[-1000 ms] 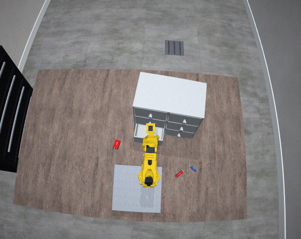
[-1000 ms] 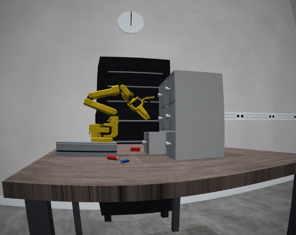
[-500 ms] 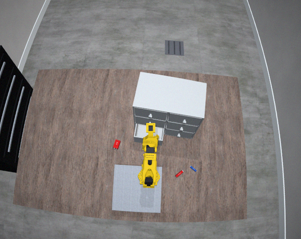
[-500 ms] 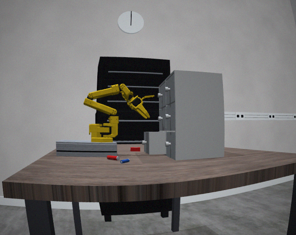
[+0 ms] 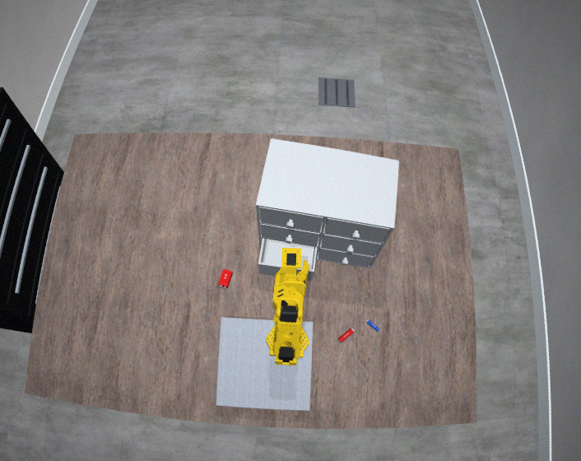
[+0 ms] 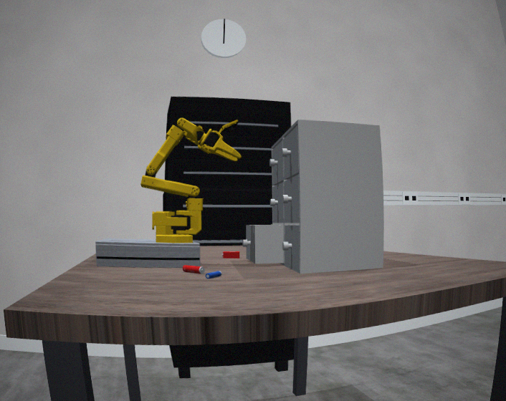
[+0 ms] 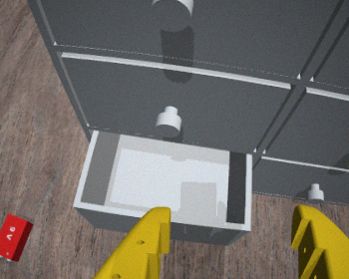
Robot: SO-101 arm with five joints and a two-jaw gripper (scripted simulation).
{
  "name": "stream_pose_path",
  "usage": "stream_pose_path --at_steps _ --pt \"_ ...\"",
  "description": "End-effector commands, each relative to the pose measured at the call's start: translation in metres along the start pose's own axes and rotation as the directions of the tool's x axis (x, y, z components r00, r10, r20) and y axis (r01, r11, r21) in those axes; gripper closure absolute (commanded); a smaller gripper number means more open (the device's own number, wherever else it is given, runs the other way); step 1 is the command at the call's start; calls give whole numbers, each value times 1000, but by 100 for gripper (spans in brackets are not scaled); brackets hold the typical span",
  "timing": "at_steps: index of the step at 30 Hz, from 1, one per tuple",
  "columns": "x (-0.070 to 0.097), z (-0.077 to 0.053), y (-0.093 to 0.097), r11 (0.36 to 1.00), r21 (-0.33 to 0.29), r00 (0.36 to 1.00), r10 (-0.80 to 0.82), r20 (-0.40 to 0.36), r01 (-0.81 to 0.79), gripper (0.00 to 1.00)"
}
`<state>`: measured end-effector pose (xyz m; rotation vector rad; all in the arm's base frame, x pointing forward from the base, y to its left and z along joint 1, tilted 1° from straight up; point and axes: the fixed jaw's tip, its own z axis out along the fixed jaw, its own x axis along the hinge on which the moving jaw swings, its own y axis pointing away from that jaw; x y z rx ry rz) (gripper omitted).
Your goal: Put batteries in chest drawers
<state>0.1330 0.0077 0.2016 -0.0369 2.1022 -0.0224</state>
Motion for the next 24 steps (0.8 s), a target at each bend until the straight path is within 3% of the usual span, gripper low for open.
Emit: stream_pose_path --at_steps 1,16,24 --pt "-5 -20 -3 1000 18 999 14 32 -14 79" --pt "-5 -20 -3 1000 18 999 14 32 -14 79" --pt "-3 -22 -33 960 241 990 138 41 -144 79"
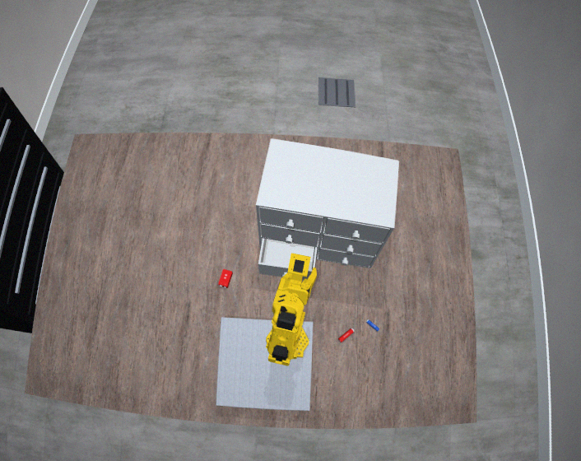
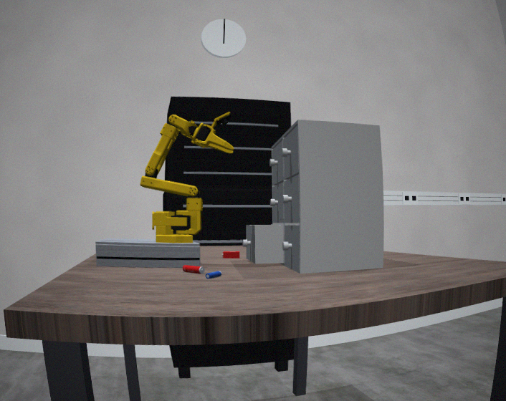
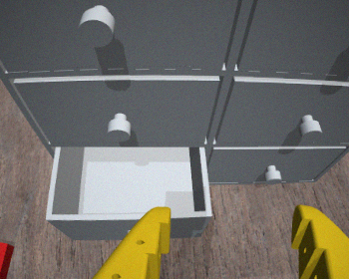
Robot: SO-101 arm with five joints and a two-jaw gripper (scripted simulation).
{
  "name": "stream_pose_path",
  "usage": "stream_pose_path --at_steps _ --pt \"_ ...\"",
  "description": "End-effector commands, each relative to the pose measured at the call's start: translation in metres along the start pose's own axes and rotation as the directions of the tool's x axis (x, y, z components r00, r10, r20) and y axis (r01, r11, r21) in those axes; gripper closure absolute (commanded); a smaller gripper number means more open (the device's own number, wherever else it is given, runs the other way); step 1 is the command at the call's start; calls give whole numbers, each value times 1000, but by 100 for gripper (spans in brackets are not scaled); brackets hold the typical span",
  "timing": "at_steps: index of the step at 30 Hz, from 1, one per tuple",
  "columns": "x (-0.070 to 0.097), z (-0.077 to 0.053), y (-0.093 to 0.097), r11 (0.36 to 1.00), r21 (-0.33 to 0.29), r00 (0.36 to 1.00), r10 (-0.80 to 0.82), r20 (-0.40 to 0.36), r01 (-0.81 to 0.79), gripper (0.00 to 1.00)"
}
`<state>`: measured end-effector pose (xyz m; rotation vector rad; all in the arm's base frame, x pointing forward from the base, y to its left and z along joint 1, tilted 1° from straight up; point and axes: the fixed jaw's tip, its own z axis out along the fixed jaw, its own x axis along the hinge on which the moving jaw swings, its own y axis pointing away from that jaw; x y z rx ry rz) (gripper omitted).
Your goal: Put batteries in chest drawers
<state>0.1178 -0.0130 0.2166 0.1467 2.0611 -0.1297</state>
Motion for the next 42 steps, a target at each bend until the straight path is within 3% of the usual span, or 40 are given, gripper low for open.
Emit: stream_pose_path --at_steps 1,7,9,11,23,26,35,41,42 --pt "1 0 -17 990 122 998 69 -6 -67 79" --pt "3 -4 -39 944 290 987 161 8 -156 79" --pt "3 -4 -39 944 290 987 161 8 -156 79" --pt "5 -6 -47 920 344 981 191 16 -185 79" --pt "17 -26 -86 701 632 931 351 100 -332 79" --pt "18 -29 -89 677 652 926 362 109 -342 79" --pt "32 -53 -110 434 800 870 447 207 -413 79" --pt "42 -71 -119 252 862 829 484 282 -440 79" --pt "42 -71 -119 252 862 829 484 282 -440 79"
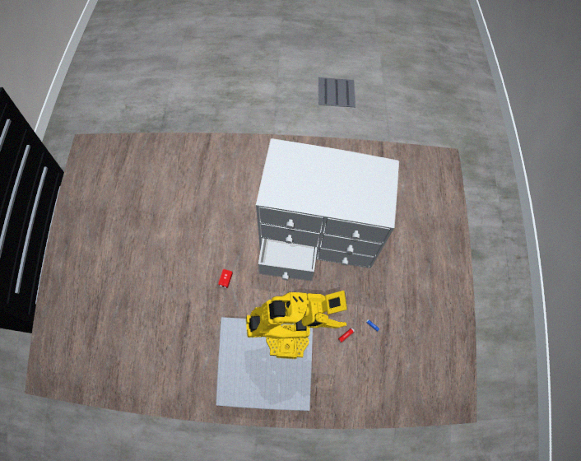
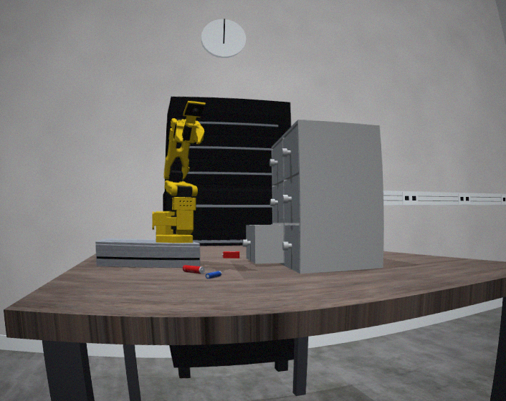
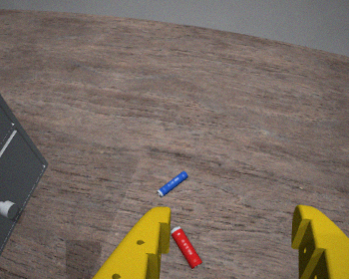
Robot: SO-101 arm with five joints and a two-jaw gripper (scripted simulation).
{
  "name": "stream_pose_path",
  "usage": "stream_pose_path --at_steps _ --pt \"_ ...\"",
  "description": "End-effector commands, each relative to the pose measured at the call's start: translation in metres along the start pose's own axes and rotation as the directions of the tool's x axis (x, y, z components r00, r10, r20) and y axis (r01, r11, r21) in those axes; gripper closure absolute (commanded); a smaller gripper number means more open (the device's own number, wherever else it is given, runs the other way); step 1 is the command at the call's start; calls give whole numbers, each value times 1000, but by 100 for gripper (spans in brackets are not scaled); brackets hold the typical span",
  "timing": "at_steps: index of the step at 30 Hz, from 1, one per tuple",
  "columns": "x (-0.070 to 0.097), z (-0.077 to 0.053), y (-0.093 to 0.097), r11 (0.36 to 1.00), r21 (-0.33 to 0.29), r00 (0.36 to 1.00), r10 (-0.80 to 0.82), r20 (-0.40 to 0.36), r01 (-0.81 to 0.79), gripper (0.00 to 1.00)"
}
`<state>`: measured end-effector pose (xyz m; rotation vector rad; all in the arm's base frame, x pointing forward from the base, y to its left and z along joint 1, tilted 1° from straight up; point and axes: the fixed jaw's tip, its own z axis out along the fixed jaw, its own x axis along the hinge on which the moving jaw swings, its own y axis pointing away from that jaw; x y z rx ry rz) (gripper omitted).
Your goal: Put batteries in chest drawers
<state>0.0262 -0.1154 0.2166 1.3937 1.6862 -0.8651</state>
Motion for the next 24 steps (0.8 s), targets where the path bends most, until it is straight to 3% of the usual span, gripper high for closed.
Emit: stream_pose_path --at_steps 1,18,24 --pt "0 0 -9 997 68 999 38 -7 -38 79" --pt "0 0 -9 997 68 999 38 -7 -38 79" --pt "2 11 -10 988 55 988 -141 -70 145 79"
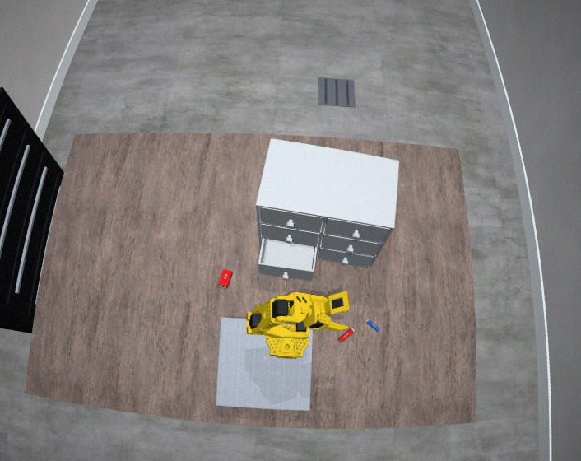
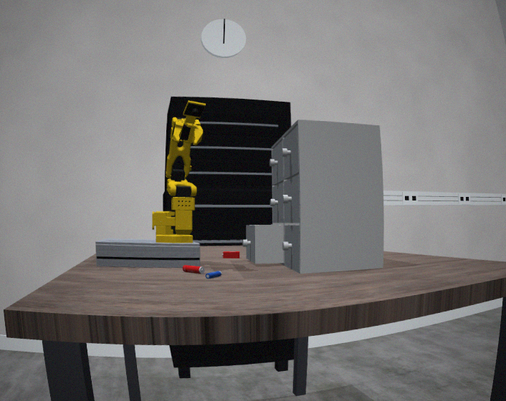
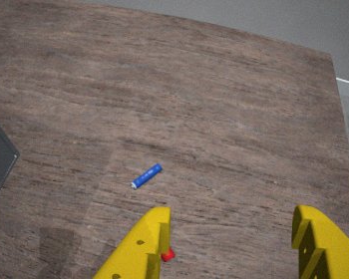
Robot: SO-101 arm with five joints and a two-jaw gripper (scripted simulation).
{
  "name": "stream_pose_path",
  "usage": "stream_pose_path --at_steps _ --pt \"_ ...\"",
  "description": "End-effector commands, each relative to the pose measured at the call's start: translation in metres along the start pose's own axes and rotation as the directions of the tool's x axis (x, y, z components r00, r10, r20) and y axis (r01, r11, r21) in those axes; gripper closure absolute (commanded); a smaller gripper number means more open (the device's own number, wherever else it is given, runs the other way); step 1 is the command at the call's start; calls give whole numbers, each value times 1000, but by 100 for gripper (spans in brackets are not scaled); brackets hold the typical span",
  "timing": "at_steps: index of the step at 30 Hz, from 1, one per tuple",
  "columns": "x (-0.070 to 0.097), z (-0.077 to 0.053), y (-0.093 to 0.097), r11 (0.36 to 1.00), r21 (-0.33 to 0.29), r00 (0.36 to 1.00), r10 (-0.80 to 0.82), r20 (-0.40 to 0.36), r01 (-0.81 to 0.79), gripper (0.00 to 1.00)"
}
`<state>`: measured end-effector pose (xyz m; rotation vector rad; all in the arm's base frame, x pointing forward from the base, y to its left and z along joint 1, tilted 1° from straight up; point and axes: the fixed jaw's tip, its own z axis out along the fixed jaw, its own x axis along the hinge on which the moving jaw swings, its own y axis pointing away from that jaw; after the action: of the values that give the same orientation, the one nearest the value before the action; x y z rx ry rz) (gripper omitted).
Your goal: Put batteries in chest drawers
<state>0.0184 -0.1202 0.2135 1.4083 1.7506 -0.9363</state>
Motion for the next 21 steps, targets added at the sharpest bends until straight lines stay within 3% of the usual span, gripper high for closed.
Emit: stream_pose_path --at_steps 1,11,21 --pt "1 8 -1 994 -2 993 -112 -38 113 79" --pt "5 22 -2 937 -44 932 -350 -98 347 79" --pt "12 38 -2 788 -134 775 -616 -141 601 79"
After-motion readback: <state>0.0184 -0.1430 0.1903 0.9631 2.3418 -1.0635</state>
